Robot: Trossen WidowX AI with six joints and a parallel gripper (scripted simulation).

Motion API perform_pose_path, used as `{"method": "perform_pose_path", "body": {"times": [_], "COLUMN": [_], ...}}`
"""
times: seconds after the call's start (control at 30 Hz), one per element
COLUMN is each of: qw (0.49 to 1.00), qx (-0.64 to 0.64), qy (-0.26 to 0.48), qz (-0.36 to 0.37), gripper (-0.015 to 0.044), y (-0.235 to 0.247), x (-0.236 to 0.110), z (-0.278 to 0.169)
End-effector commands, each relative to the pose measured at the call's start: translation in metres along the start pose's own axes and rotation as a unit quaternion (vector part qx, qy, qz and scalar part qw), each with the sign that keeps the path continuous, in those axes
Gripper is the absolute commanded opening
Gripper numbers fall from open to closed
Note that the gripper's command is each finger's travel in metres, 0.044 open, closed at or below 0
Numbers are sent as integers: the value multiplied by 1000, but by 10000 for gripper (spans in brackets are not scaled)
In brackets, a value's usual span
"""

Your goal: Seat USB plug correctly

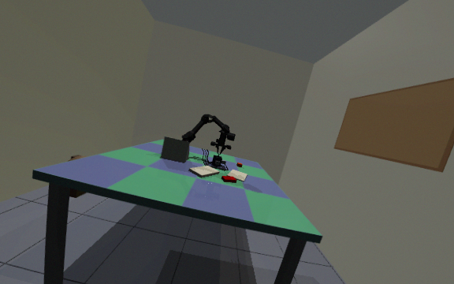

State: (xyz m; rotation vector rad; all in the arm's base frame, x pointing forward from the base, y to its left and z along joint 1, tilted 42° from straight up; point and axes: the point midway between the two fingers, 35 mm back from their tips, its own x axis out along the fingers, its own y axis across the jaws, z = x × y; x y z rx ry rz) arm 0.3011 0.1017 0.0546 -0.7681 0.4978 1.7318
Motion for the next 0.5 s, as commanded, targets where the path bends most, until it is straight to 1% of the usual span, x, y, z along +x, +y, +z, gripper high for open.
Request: {"method": "perform_pose_path", "body": {"times": [0.0, 0.47], "qw": [1000, 1000], "qx": [0, 0], "qy": [0, 0], "qz": [0, 0], "gripper": [95, 95], "y": [0, 0], "x": [0, -11], "z": [0, 1]}}
